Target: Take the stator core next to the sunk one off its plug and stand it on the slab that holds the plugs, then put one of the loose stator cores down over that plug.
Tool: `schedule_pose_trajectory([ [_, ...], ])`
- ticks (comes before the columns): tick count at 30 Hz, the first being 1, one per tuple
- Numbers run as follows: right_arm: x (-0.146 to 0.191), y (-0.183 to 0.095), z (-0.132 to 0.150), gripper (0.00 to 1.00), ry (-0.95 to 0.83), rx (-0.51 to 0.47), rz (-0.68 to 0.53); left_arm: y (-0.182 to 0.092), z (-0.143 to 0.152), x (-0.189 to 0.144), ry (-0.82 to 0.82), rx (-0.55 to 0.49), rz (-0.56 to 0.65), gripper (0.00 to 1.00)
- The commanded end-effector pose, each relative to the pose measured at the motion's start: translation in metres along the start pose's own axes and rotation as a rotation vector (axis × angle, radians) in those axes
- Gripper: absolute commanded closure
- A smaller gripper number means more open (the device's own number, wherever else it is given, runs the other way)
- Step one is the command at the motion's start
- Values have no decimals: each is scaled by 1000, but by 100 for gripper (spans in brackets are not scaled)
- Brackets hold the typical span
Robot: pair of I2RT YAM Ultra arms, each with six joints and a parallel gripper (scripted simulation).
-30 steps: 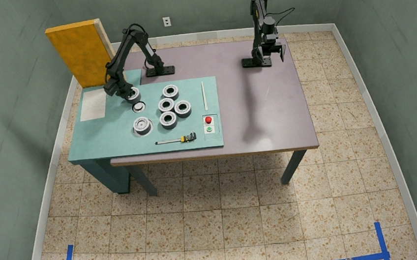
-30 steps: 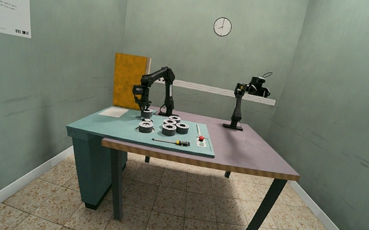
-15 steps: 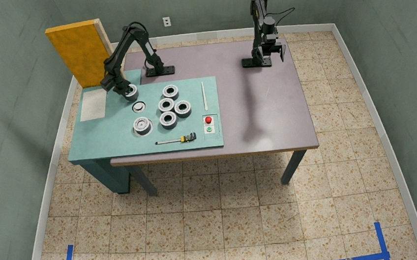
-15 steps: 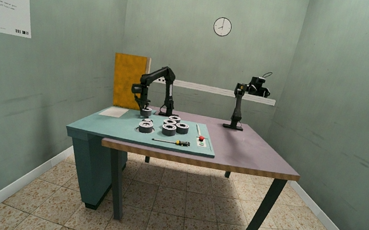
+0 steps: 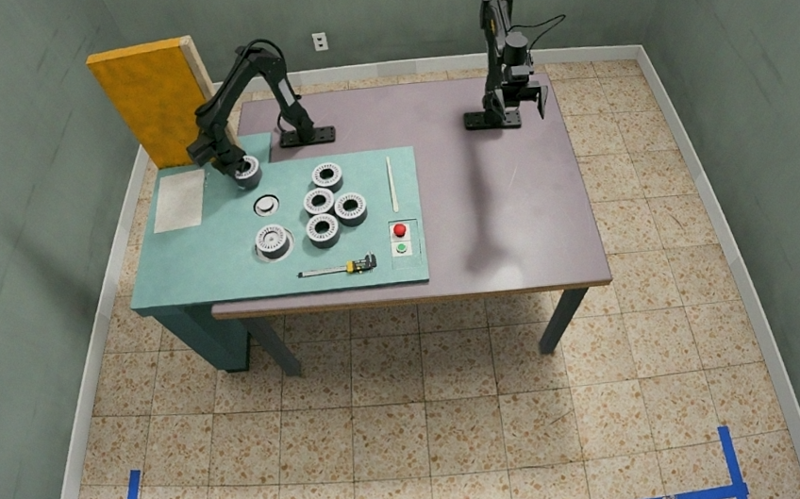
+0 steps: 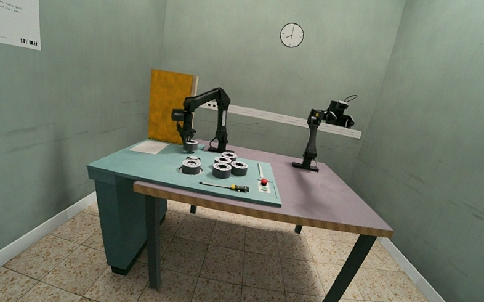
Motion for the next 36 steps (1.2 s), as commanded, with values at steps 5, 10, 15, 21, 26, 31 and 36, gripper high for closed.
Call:
schedule_pose_trajectory([
  [5,-8,-28,-21,100,47,-13,-54,-5,-19,4,7,-83,-17,0],
  [10,-7,-30,-13,100,28,6,-62,-5,-19,4,7,-83,-17,0],
  [15,-7,-31,-12,100,36,6,-65,-5,-19,4,7,-83,-17,0],
  [21,-14,-13,-19,100,42,-13,-35,-5,-19,4,7,-83,-17,0],
  [26,-1,-18,-21,100,56,-12,-87,-5,-19,4,7,-83,-17,0],
  [31,-7,-8,-19,100,45,-13,-51,-5,-19,4,7,-83,-17,0],
  [36,-1,-3,-21,100,55,-14,-42,-5,-19,4,7,-83,-17,0],
])
Point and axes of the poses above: on each arm, the point where the finger pads meet when closed, its own y axis out along the fingers, its own x axis across the jaws, z = x × y, the point moved 8 cm from there along -y, back along the fingers, and after that the axes turned 7 degrees about y, right-handed, at the moved point
